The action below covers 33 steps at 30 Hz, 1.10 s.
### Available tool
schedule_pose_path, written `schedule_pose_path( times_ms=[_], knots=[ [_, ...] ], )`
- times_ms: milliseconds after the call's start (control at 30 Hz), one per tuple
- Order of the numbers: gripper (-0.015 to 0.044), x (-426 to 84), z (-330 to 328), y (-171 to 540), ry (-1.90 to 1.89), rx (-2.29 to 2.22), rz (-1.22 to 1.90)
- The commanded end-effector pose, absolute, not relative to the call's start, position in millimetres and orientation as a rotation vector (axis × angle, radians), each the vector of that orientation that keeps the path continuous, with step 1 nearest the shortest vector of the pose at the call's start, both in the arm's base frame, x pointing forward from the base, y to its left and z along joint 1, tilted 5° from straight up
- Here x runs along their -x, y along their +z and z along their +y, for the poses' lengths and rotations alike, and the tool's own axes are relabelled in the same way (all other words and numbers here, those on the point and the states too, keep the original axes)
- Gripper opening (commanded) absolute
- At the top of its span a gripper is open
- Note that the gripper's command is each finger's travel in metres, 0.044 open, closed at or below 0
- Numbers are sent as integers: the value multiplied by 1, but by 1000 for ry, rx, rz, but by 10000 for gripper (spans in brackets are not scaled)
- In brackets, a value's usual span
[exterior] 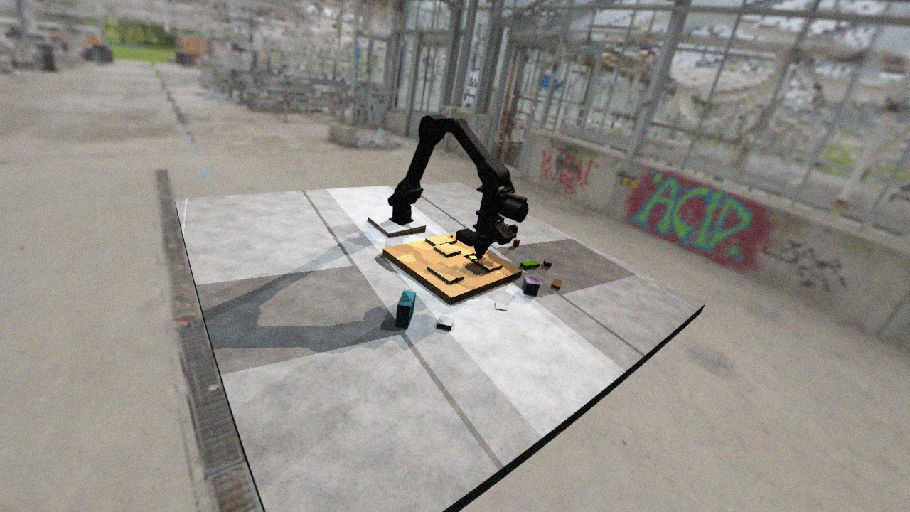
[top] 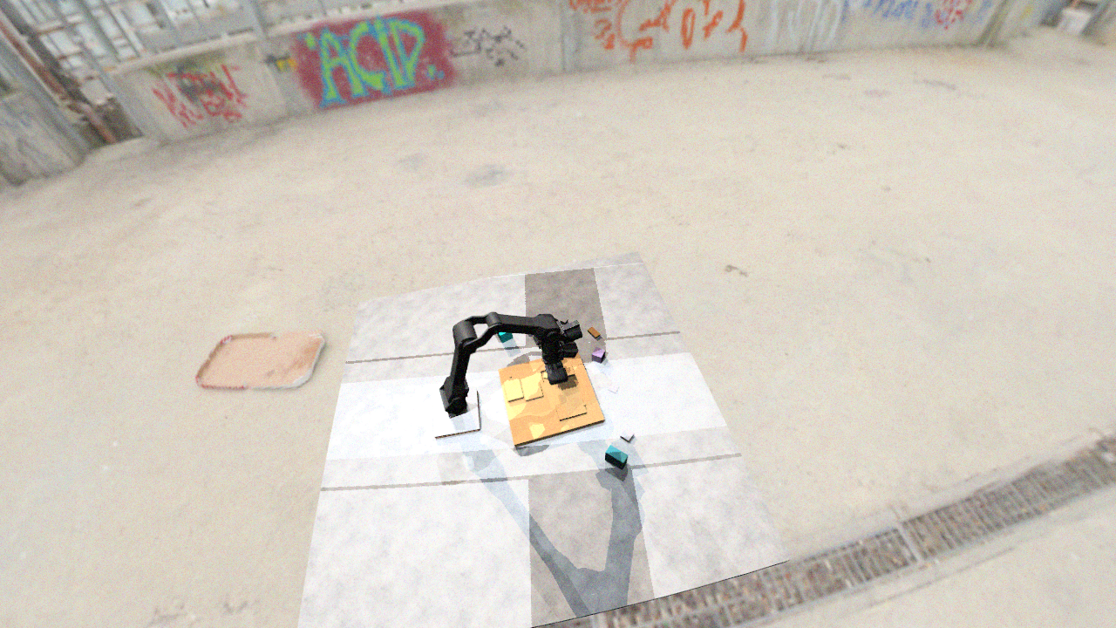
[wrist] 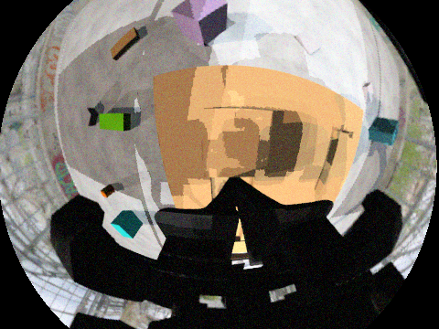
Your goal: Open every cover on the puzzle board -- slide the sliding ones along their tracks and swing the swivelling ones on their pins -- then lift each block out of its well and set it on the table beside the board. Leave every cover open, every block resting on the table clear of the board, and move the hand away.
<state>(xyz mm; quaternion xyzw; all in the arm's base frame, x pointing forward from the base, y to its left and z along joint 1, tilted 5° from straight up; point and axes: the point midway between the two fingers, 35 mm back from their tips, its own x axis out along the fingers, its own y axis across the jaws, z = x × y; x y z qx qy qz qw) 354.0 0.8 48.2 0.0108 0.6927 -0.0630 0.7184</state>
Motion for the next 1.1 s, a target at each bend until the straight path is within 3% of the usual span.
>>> schedule_pose_path(
  times_ms=[0,1067],
  knots=[
    [0,-359,0,48,-139,-18,1532],
    [0,-374,0,71,-139,-18,1530]
  ],
)
